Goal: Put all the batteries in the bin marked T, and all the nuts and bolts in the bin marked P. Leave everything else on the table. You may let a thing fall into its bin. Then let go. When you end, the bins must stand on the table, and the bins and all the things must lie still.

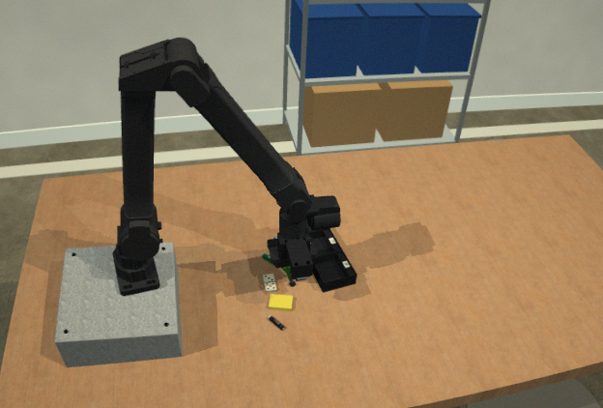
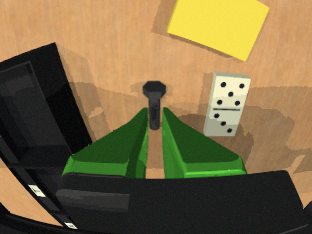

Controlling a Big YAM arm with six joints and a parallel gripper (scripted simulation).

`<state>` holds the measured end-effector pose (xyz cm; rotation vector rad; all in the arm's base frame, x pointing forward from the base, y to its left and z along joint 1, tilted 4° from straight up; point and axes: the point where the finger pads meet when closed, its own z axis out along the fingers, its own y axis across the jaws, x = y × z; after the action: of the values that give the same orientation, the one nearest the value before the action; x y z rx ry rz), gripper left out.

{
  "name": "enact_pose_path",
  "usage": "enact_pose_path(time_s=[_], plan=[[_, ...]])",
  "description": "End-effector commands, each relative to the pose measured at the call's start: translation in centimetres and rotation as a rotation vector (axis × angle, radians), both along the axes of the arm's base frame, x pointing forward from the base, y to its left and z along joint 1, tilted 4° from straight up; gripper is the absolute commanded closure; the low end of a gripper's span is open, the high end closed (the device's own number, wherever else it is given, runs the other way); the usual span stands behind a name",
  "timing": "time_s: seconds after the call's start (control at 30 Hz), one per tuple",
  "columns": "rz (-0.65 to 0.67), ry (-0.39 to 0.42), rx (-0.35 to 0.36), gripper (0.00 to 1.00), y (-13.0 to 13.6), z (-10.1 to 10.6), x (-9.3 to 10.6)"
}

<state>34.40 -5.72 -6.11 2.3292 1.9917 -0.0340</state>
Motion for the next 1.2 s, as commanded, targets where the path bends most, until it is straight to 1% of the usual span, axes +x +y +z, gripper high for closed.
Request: enact_pose_path(time_s=[0.0,0.03,0.23,0.3,0.33,0.37,0.4,0.47,0.5,0.53,1.17], plan=[[0.004,-0.033,-0.008,0.91,0.3,2.4,1.4],[0.000,-0.045,-0.009,0.91,0.2,3.1,2.0],[0.001,-0.050,-0.010,0.91,0.4,5.3,2.1],[0.001,-0.050,-0.010,0.91,0.4,5.3,2.1],[-0.011,-0.032,-0.008,0.91,0.0,5.0,1.8],[-0.010,-0.050,-0.010,0.91,0.0,6.0,2.0],[-0.007,-0.051,-0.010,0.91,0.1,6.4,2.0],[-0.006,-0.051,-0.010,0.91,0.2,6.4,2.1],[-0.006,-0.027,-0.007,0.91,0.2,5.6,1.8],[-0.006,-0.018,-0.006,0.91,0.2,5.3,1.7],[-0.003,-0.018,-0.006,0.91,0.3,5.4,2.0]])
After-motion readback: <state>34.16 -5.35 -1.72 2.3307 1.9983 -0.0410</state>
